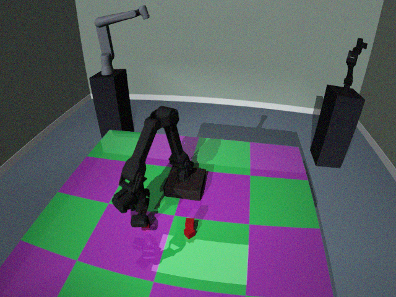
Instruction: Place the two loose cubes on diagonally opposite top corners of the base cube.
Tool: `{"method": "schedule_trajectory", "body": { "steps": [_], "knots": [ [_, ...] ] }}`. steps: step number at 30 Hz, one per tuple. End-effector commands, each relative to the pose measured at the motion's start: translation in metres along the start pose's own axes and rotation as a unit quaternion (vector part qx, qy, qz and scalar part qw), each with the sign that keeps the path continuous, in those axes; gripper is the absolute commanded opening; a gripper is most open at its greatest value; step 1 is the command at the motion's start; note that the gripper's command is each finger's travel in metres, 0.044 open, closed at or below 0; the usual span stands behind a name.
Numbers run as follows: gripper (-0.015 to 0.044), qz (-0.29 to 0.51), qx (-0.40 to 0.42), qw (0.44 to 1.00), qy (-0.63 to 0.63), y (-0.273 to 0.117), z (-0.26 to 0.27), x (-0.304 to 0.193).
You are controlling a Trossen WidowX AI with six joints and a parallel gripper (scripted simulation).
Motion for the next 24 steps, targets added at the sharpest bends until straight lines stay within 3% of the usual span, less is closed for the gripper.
{"method": "schedule_trajectory", "body": {
  "steps": [1,9,15,24],
  "knots": [
    [0.0265,0.000,-0.006,1.000,0.000,0.009,-0.003,0.000],
    [0.0265,0.000,-0.006,1.000,0.000,0.020,-0.003,-0.001],
    [0.0107,0.000,-0.006,1.000,0.000,0.020,-0.003,-0.001],
    [0.0105,0.000,-0.006,1.000,0.001,0.006,-0.001,0.000]
  ]
}}
Point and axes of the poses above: the point midway between the two fingers, 35 mm back from their tips, its own y axis out along the fingers, its own z axis across the jaws, x = y × z, the point moved 2 cm from there along -y, back along the fingers, and after that the axes turned 12 degrees about y, right-handed, at the moved point
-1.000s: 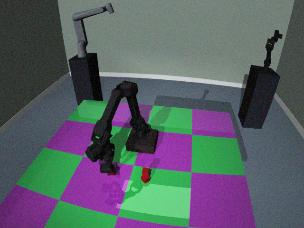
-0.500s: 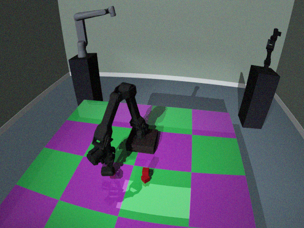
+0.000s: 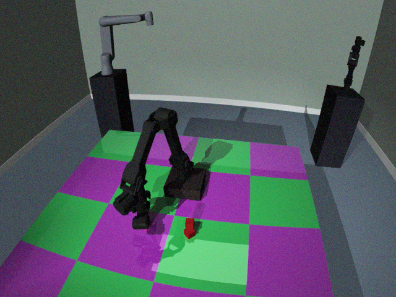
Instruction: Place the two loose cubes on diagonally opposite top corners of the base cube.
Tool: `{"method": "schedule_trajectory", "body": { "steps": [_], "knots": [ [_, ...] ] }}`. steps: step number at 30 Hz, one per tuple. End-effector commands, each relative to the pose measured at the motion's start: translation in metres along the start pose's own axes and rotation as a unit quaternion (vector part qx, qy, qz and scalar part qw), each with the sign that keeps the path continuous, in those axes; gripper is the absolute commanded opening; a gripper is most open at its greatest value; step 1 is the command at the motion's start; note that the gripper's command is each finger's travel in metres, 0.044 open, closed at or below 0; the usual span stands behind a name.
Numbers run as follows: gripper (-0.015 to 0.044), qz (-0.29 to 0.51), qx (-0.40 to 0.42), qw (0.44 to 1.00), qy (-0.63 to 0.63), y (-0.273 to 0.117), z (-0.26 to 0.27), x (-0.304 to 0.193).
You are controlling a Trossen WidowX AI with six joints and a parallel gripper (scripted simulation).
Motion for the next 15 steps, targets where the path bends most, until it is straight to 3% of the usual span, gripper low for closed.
{"method": "schedule_trajectory", "body": {
  "steps": [1,15],
  "knots": [
    [0.0105,-0.004,0.004,1.000,0.000,-0.012,0.003,0.002],
    [0.0105,-0.004,0.004,1.000,0.000,-0.055,0.006,0.003]
  ]
}}
Point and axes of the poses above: the point midway between the two fingers, 35 mm back from their tips, its own y axis out along the fingers, its own z axis across the jaws, x = y × z, the point moved 2 cm from there along -y, back along the fingers, and after that the axes turned 12 degrees about y, right-handed, at the moved point
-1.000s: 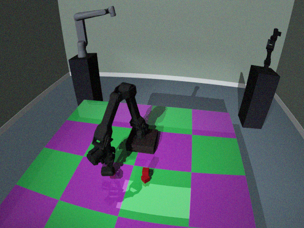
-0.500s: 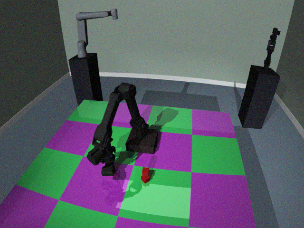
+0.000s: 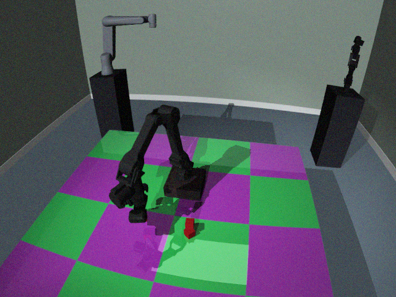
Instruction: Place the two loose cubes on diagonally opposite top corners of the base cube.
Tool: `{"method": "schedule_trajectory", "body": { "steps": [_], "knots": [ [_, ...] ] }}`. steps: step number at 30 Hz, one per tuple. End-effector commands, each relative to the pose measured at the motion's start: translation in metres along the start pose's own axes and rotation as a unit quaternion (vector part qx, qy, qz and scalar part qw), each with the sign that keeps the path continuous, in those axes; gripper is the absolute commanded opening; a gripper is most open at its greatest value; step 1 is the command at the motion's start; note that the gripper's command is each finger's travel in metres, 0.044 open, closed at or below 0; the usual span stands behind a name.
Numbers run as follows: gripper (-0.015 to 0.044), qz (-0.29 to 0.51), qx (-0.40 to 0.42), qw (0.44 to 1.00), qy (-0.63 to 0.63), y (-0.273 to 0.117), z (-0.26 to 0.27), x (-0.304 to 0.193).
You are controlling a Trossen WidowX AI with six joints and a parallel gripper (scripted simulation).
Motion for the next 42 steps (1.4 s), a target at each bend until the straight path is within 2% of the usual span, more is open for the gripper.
{"method": "schedule_trajectory", "body": {
  "steps": [1,15,19,42],
  "knots": [
    [0.0105,-0.003,0.001,1.000,0.001,-0.013,0.001,0.001],
    [0.0105,-0.003,0.001,1.000,0.001,-0.058,-0.003,-0.002],
    [0.0105,-0.003,0.001,1.000,-0.006,-0.060,-0.003,-0.004],
    [0.0105,0.000,0.003,0.969,-0.246,-0.056,0.026,-0.070]
  ]
}}
Point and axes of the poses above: the point midway between the two fingers, 35 mm back from their tips, its own y axis out along the fingers, its own z axis across the jaws, x = y × z, the point moved 2 cm from there along -y, back along the fingers, and after that the axes turned 12 degrees about y, right-handed, at the moved point
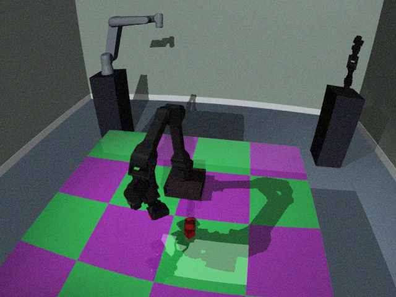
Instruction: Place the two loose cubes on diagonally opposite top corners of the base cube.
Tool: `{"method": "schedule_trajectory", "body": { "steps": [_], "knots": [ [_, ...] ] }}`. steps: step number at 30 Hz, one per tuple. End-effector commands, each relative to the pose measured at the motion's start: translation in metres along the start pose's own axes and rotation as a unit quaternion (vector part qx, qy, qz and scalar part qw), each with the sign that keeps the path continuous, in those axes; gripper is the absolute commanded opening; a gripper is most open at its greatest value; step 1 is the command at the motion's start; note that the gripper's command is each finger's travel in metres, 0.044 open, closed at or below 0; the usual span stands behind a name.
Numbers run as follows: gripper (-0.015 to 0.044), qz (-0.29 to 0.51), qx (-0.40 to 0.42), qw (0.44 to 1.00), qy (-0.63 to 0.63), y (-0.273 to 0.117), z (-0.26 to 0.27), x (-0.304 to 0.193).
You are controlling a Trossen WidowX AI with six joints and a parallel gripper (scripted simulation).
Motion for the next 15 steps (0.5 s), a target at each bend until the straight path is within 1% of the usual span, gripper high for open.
{"method": "schedule_trajectory", "body": {
  "steps": [1,15],
  "knots": [
    [0.0105,0.001,0.000,0.999,-0.040,0.002,0.009,-0.009],
    [0.0105,0.003,0.002,0.982,-0.188,0.004,0.036,-0.045]
  ]
}}
Point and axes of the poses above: the point midway between the two fingers, 35 mm back from their tips, its own y axis out along the fingers, its own z axis across the jaws, x = y × z, the point moved 2 cm from there along -y, back along the fingers, and after that the axes turned 12 degrees about y, right-handed, at the moved point
